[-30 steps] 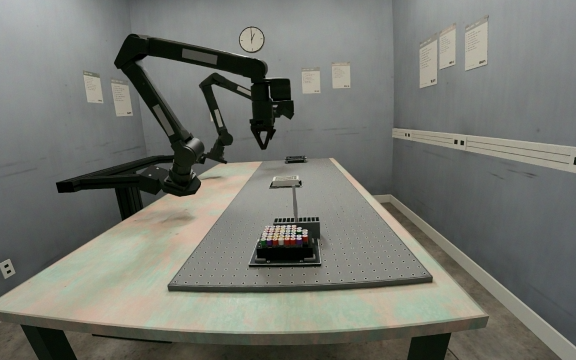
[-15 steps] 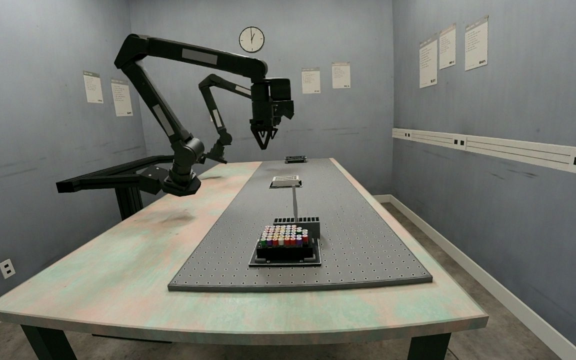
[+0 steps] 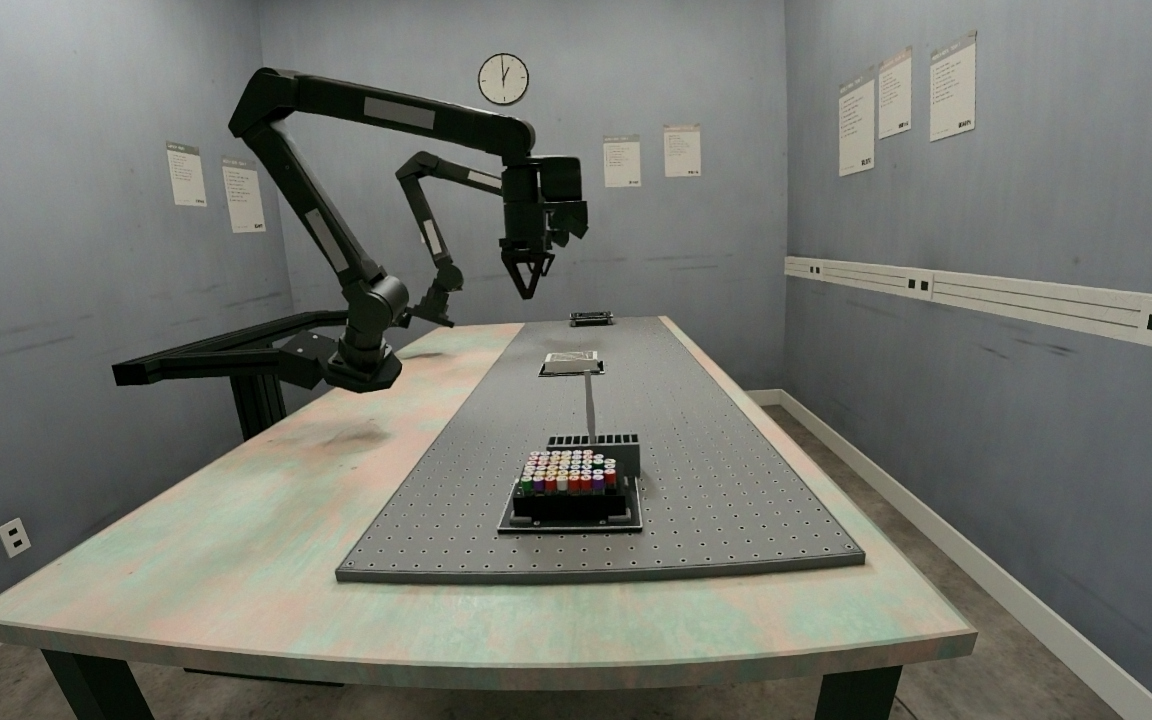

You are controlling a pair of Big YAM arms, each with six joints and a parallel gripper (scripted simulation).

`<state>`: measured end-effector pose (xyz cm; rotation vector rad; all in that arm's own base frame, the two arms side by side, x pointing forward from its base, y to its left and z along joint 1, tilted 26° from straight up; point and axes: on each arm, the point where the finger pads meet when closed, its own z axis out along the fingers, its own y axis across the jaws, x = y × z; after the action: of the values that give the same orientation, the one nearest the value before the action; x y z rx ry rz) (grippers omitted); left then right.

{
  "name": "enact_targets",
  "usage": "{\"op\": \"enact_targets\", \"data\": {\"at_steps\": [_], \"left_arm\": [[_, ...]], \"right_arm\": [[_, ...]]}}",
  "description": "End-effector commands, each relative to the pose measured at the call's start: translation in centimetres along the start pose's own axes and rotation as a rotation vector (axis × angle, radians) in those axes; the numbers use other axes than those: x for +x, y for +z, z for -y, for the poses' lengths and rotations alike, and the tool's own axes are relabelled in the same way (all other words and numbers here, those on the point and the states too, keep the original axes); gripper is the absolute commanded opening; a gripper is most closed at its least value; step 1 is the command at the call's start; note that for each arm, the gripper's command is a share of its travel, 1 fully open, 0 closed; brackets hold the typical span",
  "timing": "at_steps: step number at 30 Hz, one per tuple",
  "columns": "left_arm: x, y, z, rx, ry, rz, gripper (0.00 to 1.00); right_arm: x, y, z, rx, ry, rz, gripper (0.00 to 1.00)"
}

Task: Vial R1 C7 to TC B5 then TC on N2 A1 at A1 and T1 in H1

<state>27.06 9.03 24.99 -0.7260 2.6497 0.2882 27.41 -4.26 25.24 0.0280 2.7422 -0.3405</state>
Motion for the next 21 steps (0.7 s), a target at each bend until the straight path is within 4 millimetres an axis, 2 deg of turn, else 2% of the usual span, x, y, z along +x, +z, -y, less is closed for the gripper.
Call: {"op": "enact_targets", "data": {"at_steps": [1,9,14,15,19,21], "left_arm": [[0.3,-1.1,0.7,0.014,0.102,0.023,1.0],[0.8,-1.5,3.0,0.045,0.283,0.05,1.0],[1.1,-2.9,4.6,0.058,0.413,0.069,1.0],[1.3,-2.6,4.8,0.064,0.439,0.072,1.0],[1.3,-2.1,4.6,0.069,0.481,0.077,1.0],[0.7,-2.7,4.4,0.07,0.484,0.093,1.0]], "right_arm": [[-1.1,-1.2,0.4,0.006,0.021,0.034,0.24],[-1.1,-1.2,0.4,0.006,0.021,0.034,0.24],[-1.1,-1.2,0.4,0.006,0.021,0.034,0.24],[-1.1,-1.2,0.4,0.006,0.021,0.034,0.24],[-1.1,-1.2,0.4,0.006,0.021,0.034,0.24],[-1.1,-1.2,0.4,0.006,0.021,0.034,0.24]]}}
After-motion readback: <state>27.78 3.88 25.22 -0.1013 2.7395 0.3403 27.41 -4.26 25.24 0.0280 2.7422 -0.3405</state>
